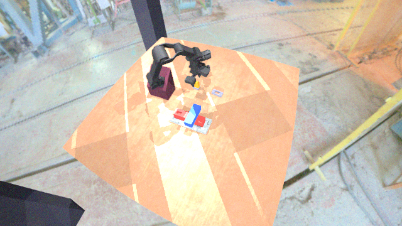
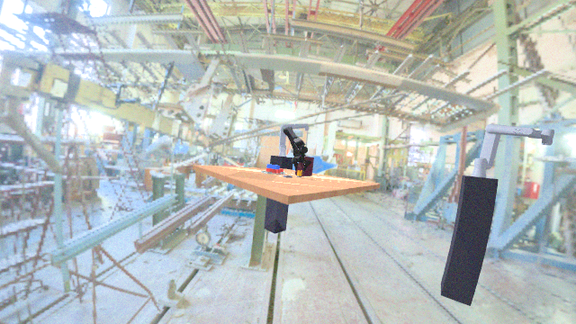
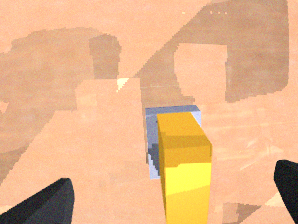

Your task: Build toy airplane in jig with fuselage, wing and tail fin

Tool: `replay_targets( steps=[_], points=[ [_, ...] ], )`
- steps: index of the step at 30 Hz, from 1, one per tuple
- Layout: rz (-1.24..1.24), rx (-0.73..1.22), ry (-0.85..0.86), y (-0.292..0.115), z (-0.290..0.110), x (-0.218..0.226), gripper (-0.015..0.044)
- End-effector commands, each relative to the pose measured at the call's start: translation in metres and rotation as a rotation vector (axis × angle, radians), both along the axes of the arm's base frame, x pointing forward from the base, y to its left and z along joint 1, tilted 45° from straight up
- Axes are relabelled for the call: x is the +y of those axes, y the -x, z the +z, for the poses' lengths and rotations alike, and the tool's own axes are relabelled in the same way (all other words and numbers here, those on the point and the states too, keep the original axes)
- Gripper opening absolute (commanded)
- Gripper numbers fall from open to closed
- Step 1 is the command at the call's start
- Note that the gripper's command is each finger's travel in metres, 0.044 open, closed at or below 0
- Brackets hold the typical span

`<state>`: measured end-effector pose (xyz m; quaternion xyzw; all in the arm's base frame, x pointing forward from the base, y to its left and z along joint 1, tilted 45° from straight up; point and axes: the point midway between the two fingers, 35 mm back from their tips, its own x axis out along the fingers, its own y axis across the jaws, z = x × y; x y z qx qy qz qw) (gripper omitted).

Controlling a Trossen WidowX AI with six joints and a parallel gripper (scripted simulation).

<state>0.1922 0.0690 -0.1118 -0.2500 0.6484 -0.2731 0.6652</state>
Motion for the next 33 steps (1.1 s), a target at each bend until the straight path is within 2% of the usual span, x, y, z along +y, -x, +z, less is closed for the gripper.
replay_targets(
  steps=[1, 18, 33],
  points=[
    [0.004, 0.005, 0.009, 0.001, -0.005, -0.007, 0.0440],
    [0.004, 0.005, 0.011, 0.003, -0.021, -0.025, 0.0440],
    [0.004, 0.005, 0.011, 0.003, -0.021, -0.025, 0.0046]
  ],
)
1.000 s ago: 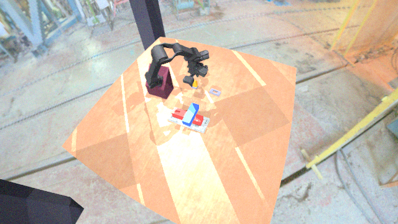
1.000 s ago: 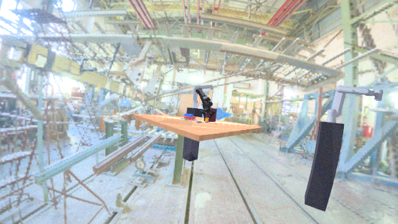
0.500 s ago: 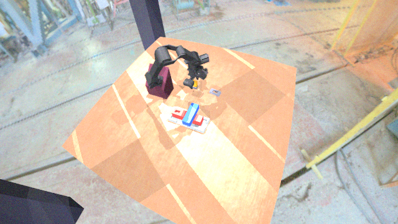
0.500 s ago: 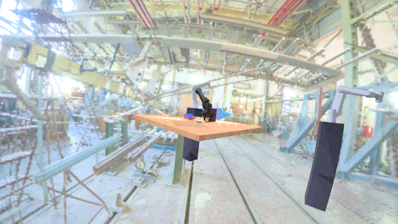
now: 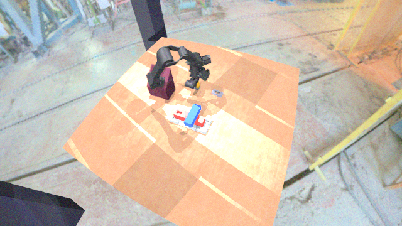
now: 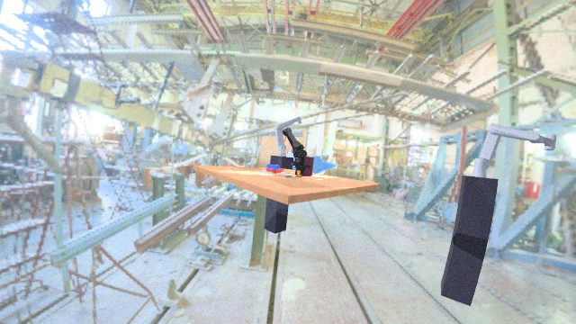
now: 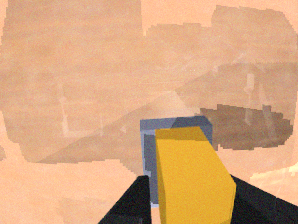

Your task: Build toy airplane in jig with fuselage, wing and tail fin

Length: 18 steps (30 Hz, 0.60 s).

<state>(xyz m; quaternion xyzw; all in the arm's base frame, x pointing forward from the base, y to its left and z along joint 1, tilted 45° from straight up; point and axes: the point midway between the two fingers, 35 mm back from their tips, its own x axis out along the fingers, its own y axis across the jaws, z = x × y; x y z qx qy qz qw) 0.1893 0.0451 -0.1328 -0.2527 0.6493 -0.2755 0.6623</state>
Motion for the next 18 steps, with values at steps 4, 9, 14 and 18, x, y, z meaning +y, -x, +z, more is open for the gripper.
replay_targets(
  steps=[4, 9, 14, 18],
  points=[
    [0.005, 0.000, 0.003, 0.000, 0.000, -0.001, 0.0020],
    [0.005, 0.000, 0.003, 0.000, 0.001, 0.000, 0.0000],
    [-0.003, 0.001, 0.004, -0.001, 0.006, 0.005, 0.0000],
    [-0.006, 0.002, 0.003, -0.003, 0.012, 0.013, 0.0000]
  ],
)
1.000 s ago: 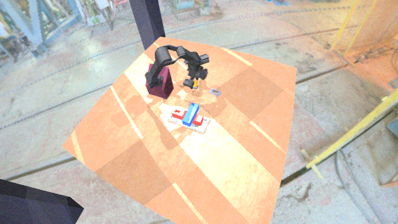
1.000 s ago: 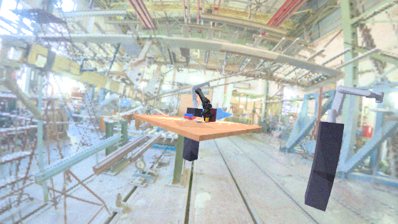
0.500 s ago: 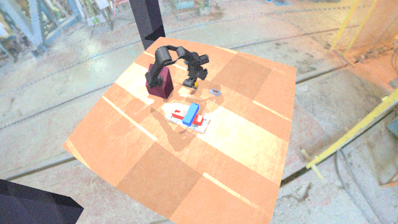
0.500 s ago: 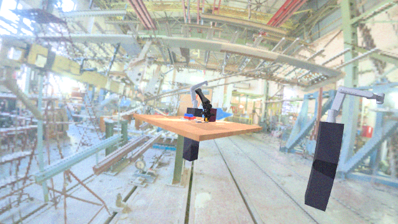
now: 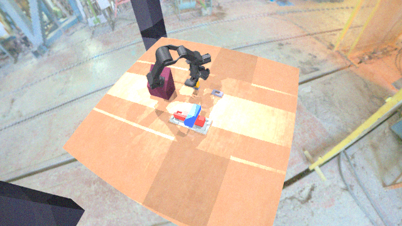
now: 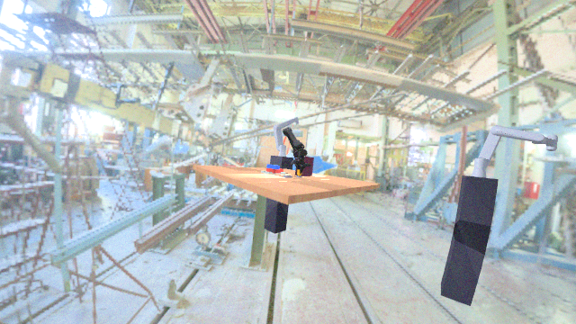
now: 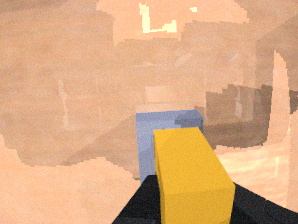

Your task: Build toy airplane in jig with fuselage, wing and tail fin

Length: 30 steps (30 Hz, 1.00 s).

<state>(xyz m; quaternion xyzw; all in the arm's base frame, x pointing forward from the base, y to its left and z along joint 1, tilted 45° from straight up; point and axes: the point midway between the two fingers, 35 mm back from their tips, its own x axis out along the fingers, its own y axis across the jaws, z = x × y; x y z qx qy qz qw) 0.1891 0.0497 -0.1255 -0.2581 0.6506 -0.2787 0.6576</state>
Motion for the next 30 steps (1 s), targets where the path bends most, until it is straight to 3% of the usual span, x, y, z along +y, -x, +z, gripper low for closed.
replay_targets(
  steps=[1, 30],
  points=[
    [-0.006, -0.007, -0.010, -0.004, 0.006, 0.010, 0.0000],
    [0.002, -0.007, -0.015, -0.004, 0.066, 0.071, 0.0000]
  ],
)
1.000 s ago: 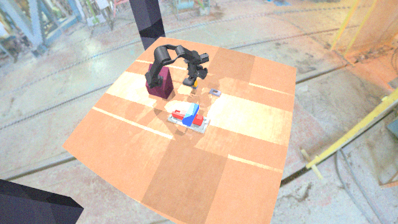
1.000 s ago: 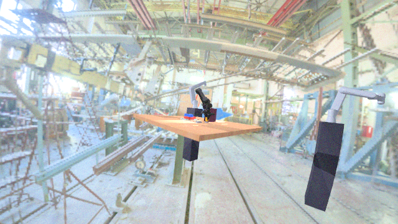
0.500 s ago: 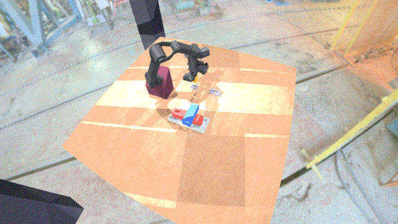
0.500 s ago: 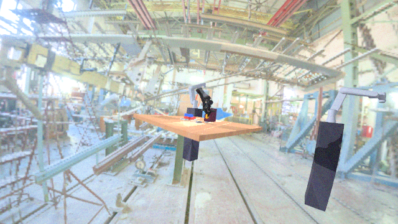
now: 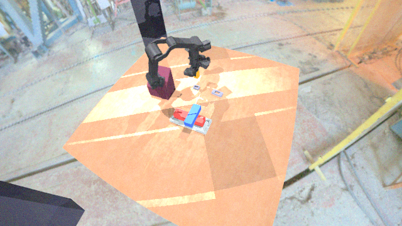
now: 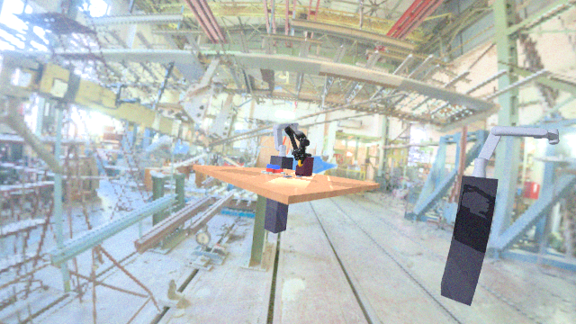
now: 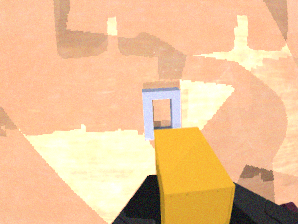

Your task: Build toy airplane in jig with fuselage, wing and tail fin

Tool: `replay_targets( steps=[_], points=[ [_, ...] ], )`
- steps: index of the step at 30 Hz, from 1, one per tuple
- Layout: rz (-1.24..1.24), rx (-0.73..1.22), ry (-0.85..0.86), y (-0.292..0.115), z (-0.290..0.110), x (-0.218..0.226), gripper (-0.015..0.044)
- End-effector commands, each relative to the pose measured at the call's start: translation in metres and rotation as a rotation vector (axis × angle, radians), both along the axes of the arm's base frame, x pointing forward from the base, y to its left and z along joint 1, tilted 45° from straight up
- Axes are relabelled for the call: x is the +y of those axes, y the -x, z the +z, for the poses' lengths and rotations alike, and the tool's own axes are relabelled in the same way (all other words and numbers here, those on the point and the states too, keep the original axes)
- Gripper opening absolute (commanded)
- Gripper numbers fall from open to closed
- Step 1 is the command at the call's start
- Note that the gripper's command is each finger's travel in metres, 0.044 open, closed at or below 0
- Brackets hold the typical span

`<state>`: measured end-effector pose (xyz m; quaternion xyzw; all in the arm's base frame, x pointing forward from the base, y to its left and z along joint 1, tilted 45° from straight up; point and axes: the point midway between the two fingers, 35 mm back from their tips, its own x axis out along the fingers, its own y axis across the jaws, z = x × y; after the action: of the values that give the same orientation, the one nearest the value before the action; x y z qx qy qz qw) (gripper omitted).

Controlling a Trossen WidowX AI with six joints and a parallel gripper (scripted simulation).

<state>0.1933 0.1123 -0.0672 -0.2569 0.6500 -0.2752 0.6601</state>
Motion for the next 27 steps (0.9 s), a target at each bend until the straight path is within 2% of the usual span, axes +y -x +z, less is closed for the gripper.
replay_targets(
  steps=[1, 11, 27],
  points=[
    [-0.002, -0.004, -0.008, 0.001, 0.010, 0.011, 0.0000],
    [0.001, -0.004, -0.008, 0.004, 0.030, 0.025, 0.0000],
    [0.014, 0.007, -0.044, -0.018, 0.061, -0.010, 0.0000]
  ],
)
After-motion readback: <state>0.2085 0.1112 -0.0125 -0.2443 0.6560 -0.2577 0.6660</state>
